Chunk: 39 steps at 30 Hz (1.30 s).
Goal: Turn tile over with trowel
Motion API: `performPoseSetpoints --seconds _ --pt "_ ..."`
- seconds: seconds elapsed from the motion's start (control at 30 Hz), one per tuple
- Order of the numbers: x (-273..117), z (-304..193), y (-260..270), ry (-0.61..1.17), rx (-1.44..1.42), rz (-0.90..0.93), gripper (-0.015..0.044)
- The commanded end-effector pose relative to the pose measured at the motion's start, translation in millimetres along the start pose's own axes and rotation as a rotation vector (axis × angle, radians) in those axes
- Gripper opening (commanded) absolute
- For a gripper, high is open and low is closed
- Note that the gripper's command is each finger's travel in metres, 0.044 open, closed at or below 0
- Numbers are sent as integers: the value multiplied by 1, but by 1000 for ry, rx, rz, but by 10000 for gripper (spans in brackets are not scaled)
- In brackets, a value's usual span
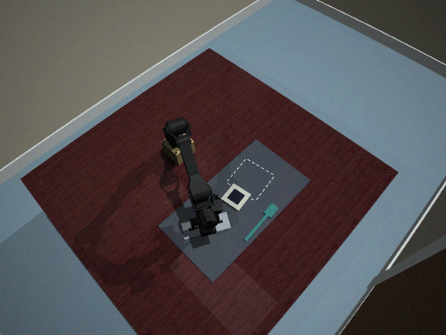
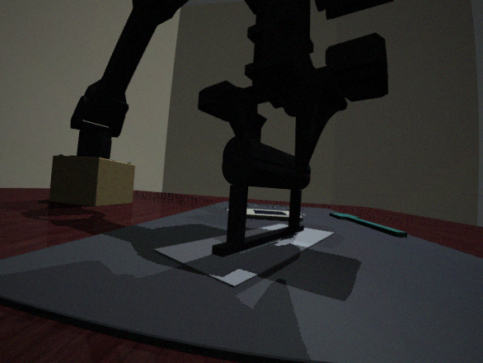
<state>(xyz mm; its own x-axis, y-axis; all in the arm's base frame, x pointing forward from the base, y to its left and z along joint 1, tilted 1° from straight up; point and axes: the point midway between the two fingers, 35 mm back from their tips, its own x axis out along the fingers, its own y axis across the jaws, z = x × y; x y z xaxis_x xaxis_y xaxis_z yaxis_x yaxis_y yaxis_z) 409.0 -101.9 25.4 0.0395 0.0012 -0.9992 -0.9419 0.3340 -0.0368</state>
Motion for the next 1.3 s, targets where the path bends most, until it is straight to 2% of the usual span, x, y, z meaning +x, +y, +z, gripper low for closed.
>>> performPoseSetpoints --seconds 0.0,0.03,0.1,0.8,1.27 --pt "2 0 1 0 5 3 165" --pt "2 0 1 0 5 3 139" --pt "2 0 1 0 5 3 130" --pt "2 0 1 0 1 3 130" --pt "2 0 1 -1 -386 3 130"
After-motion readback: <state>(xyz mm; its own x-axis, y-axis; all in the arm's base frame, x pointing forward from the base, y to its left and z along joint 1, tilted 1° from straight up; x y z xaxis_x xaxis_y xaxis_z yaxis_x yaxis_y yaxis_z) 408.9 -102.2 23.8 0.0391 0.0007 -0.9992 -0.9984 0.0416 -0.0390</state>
